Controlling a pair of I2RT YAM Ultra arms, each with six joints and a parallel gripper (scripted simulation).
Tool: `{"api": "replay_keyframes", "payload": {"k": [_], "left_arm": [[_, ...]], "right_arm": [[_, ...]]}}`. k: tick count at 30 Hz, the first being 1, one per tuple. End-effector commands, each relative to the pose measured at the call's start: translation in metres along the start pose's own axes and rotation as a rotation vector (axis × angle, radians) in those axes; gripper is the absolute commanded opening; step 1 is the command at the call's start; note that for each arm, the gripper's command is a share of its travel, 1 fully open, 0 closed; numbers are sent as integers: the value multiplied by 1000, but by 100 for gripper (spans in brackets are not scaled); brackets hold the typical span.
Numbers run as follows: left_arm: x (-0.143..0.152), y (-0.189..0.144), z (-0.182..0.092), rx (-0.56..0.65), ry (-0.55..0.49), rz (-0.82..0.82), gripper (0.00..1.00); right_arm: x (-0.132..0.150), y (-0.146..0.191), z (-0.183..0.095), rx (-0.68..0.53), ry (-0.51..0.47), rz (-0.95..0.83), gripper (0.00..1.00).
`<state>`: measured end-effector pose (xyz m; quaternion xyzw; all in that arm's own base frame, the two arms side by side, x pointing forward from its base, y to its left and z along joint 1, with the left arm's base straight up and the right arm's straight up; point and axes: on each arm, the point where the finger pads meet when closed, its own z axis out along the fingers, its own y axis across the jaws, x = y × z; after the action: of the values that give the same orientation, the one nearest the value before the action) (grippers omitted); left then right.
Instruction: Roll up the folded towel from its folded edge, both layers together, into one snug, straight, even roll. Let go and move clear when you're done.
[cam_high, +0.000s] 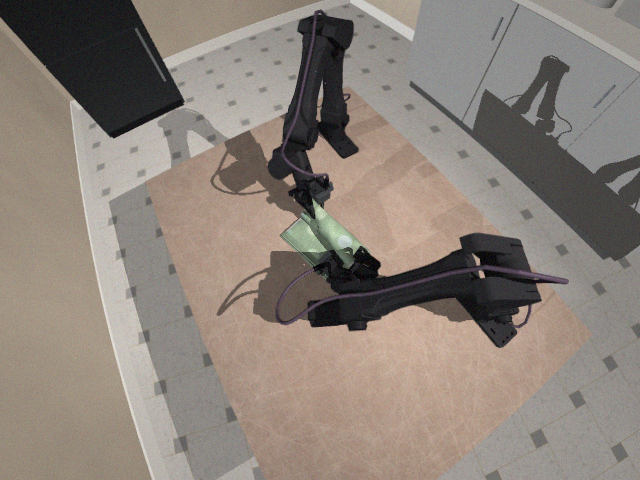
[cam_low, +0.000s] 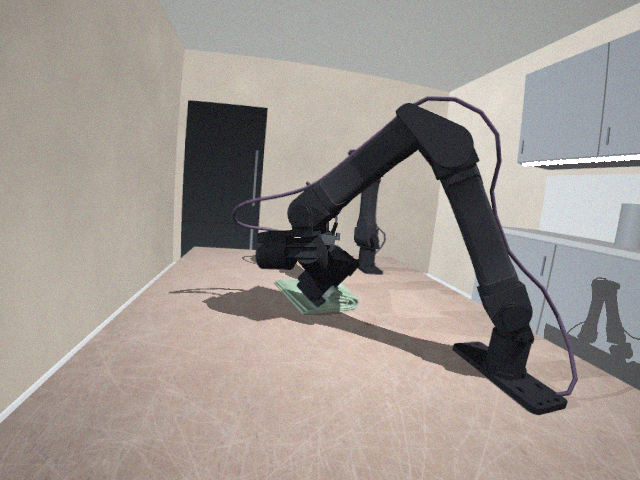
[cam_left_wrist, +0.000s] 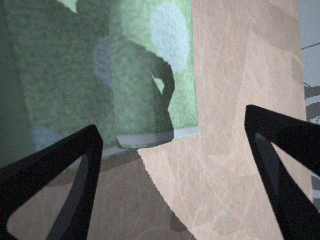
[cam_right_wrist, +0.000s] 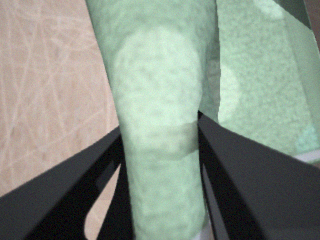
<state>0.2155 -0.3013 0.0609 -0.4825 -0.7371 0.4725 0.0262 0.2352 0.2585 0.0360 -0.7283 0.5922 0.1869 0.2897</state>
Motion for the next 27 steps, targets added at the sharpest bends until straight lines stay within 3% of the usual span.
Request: {"api": "replay_keyframes", "payload": {"k": [1, 7, 16, 18, 27], "left_arm": [[-6, -15, -12, 18, 20, 57, 85], [-7, -16, -13, -18, 18, 85, 87], [-10, -25, 0, -292, 0, 293, 90], [-10, -25, 0, -292, 0, 293, 90], [-15, -37, 16, -652, -23, 564, 94]], "right_arm": [[-5, 2, -2, -77, -20, 53, 30], [-6, 2, -3, -209, -19, 162, 30], [-8, 1, -6, -426, -17, 340, 30], [-8, 1, -6, -426, -17, 340, 30], [-10, 0, -8, -622, -15, 501, 30]]}}
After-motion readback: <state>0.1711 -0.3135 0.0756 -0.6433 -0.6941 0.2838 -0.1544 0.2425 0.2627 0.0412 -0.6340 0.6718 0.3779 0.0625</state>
